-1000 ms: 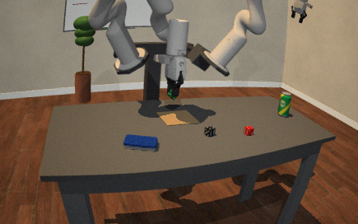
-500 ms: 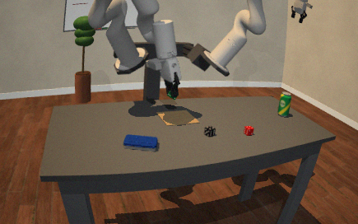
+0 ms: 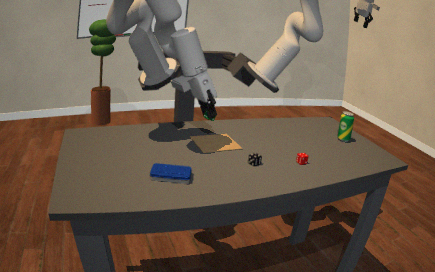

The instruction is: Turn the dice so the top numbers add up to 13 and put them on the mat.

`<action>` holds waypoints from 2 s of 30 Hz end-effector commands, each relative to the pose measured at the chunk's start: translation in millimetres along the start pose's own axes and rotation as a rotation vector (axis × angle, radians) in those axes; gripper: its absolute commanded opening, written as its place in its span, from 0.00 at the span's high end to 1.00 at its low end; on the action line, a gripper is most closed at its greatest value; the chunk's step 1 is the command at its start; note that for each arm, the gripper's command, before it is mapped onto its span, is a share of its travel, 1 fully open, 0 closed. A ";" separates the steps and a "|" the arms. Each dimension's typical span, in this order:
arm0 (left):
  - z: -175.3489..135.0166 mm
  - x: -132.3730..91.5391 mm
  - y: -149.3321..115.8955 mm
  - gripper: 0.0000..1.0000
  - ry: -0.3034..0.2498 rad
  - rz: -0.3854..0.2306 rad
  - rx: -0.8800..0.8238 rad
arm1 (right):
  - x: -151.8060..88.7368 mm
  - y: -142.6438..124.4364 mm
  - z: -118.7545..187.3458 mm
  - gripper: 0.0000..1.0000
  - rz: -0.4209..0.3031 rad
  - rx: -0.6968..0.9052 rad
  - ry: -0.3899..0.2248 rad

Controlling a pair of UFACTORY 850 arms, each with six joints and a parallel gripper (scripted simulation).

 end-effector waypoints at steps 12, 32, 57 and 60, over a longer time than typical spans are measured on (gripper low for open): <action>0.0 -0.7 0.2 0.00 0.000 0.002 0.000 | 0.6 13.4 3.0 0.72 -0.118 -0.001 0.020; 0.0 -0.7 0.2 0.00 0.000 0.002 0.000 | 7.4 35.6 9.5 0.72 -0.322 -0.004 0.018; 0.0 -0.7 0.2 0.00 0.000 0.002 0.000 | 8.5 43.2 7.1 0.72 -0.378 -0.002 0.056; 0.0 -0.7 0.2 0.00 0.000 0.002 0.000 | 9.0 43.5 7.2 0.72 -0.378 -0.002 0.056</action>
Point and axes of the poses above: on each arm, the point where the finger pads meet when closed, its own x axis out along the fingers, its own z axis across the jaws, y = z × x, the point moved 10 cm from there along -x, back along the fingers, and after that the axes turned 8 degrees about -x, right-handed, at the moved point
